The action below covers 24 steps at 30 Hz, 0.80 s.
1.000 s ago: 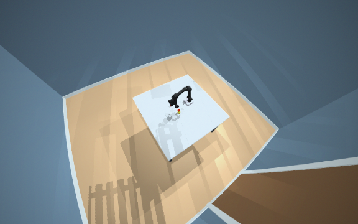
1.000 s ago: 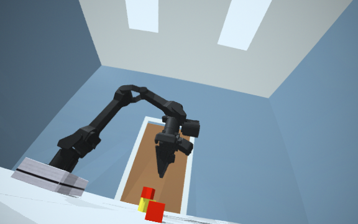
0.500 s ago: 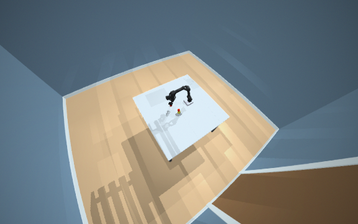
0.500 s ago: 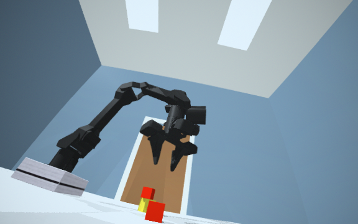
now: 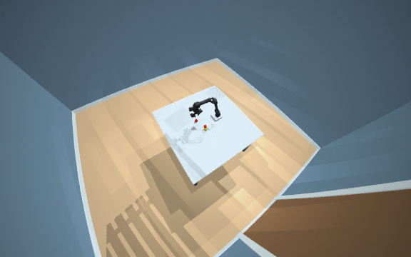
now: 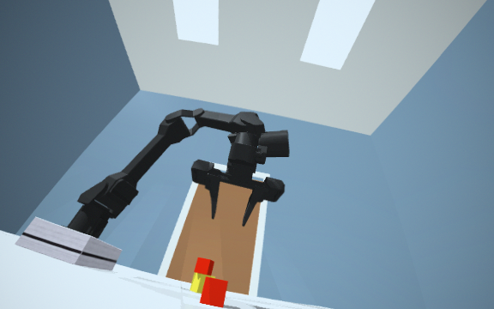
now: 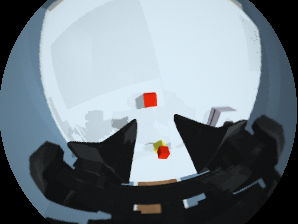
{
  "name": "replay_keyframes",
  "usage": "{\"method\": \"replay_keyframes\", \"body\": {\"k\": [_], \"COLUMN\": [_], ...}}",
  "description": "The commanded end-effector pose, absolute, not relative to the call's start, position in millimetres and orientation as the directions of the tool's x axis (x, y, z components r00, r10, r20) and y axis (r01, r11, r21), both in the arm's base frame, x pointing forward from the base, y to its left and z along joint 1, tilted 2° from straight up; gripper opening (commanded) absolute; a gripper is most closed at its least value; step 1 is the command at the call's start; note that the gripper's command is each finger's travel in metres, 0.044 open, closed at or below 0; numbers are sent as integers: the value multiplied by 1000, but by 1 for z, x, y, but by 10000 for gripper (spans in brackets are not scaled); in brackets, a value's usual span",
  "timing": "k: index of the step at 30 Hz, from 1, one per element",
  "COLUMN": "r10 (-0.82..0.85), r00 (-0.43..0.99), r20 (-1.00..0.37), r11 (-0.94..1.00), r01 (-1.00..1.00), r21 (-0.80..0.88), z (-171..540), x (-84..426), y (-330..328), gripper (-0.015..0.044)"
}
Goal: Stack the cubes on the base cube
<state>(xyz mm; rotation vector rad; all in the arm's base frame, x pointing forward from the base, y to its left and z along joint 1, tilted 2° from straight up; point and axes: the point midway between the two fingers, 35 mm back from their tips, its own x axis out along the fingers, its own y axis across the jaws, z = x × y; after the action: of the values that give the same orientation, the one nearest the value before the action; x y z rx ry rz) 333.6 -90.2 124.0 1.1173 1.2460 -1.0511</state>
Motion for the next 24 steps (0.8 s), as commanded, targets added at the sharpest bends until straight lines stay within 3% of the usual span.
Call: {"method": "replay_keyframes", "body": {"k": [1, 10, 24], "r10": [10, 11, 11], "r00": [58, 58, 58], "r20": [-998, -998, -998], "r11": [133, 133, 133], "r01": [989, 989, 989], "r21": [59, 59, 59], "z": [126, 66, 49], "x": [335, 339, 339], "y": [-92, -91, -91], "gripper": [265, 265, 265]}}
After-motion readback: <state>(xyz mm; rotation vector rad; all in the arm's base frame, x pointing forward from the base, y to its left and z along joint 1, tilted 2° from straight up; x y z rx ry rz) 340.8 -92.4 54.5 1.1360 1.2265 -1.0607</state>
